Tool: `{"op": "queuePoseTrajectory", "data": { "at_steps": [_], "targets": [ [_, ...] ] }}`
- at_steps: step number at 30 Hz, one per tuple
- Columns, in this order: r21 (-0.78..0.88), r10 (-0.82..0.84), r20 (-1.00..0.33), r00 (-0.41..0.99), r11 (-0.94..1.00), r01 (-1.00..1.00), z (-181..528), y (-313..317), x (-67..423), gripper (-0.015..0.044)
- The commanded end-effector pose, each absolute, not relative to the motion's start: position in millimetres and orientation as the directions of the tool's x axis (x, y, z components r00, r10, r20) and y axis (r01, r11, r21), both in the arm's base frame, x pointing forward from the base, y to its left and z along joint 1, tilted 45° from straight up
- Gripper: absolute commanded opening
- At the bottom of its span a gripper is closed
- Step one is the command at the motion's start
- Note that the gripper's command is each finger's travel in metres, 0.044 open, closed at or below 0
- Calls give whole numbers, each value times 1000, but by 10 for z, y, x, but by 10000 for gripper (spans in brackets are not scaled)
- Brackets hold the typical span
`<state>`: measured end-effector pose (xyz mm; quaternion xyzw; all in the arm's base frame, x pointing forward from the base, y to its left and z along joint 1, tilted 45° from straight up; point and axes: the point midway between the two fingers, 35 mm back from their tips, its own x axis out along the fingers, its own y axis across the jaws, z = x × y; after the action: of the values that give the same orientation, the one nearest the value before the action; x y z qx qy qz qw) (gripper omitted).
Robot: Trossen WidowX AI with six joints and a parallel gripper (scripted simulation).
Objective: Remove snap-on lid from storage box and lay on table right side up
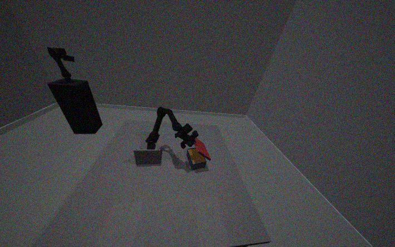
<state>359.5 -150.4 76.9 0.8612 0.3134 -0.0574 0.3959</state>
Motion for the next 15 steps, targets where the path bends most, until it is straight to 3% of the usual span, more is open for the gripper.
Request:
{"op": "queuePoseTrajectory", "data": {
  "at_steps": [1,15],
  "targets": [
    [648,490,-348,800,-491,582,823,-1453,3574,0],
    [647,490,-348,799,-492,583,1005,-1253,3506,0]
  ]
}}
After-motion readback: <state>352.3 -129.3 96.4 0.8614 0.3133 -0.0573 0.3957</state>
